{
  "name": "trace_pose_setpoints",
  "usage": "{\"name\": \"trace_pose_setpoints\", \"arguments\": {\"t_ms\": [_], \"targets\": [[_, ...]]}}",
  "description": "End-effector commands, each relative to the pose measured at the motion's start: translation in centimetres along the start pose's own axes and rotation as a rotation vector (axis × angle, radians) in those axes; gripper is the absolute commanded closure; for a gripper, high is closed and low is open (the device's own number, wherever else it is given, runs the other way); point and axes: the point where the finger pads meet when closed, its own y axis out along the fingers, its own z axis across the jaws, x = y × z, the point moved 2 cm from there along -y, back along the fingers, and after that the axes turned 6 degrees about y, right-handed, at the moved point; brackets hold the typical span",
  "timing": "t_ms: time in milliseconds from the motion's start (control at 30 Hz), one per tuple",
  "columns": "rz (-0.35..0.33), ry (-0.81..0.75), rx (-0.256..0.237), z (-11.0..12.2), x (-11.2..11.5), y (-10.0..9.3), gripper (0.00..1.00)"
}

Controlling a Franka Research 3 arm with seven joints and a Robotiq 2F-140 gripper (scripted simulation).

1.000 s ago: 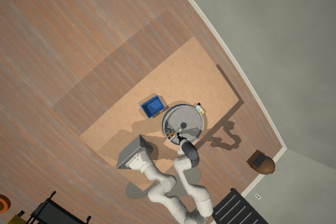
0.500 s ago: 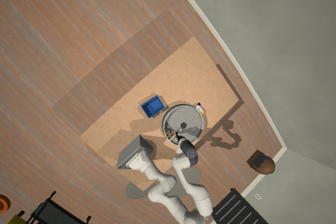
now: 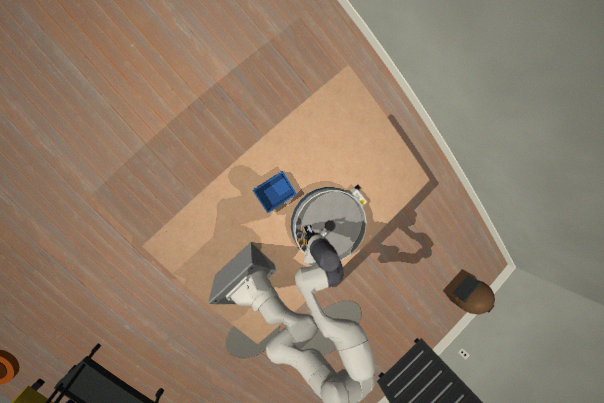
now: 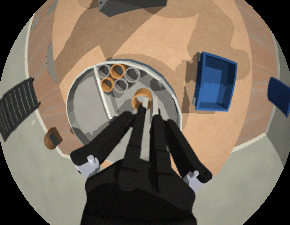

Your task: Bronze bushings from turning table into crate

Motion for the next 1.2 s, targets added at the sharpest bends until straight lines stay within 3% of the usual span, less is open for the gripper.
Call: {"name": "trace_pose_setpoints", "arguments": {"t_ms": [0,433,500,800,1167], "targets": [[0.015,0.025,0.017,3.5,-1.1,-0.1,1.0],[0.015,0.026,0.017,15.7,-6.8,-0.4,1.0],[0.015,0.026,0.017,15.7,-6.8,-0.4,1.0],[0.015,0.025,0.017,20.7,-9.1,-0.5,1.0],[0.015,0.025,0.017,21.6,-9.5,-0.5,1.0]]}}
